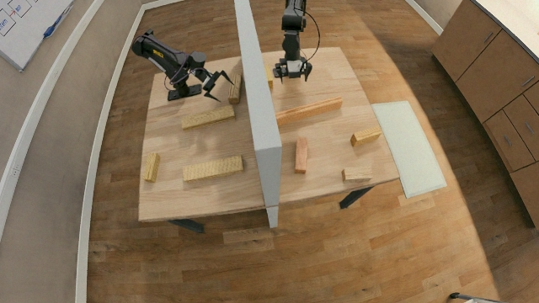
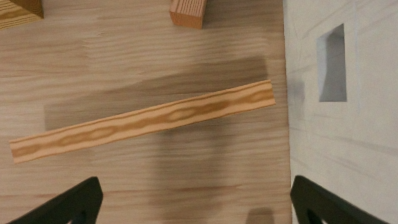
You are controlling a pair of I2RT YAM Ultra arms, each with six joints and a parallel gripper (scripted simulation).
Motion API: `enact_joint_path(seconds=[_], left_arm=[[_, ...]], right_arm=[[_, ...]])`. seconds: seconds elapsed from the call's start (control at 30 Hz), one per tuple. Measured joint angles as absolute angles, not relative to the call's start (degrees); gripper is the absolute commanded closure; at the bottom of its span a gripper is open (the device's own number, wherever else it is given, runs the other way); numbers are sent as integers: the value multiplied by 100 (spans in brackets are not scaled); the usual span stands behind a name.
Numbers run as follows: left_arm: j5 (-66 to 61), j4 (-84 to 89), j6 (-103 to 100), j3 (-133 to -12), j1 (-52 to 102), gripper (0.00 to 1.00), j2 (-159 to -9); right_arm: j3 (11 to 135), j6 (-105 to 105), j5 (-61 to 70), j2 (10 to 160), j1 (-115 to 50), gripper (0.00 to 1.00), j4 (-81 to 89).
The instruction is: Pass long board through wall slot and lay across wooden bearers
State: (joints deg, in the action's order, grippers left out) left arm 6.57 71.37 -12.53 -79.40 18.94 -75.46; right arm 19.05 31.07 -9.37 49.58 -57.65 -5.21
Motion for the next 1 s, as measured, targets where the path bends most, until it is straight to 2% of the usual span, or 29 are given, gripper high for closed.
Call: enact_joint_path(seconds=[0.57,0.6,1.0], left_arm=[[657,7137,-1253,-7940,1894,0,-7546],[657,7137,-1253,-7940,1894,54,-7546],[657,7133,-1240,-7933,1892,54,-7546]], right_arm=[[1905,3107,-937,4958,-5765,0,-521],[1905,3107,-937,4958,-5765,0,-521],[1907,3103,-937,4960,-5765,0,-517]])
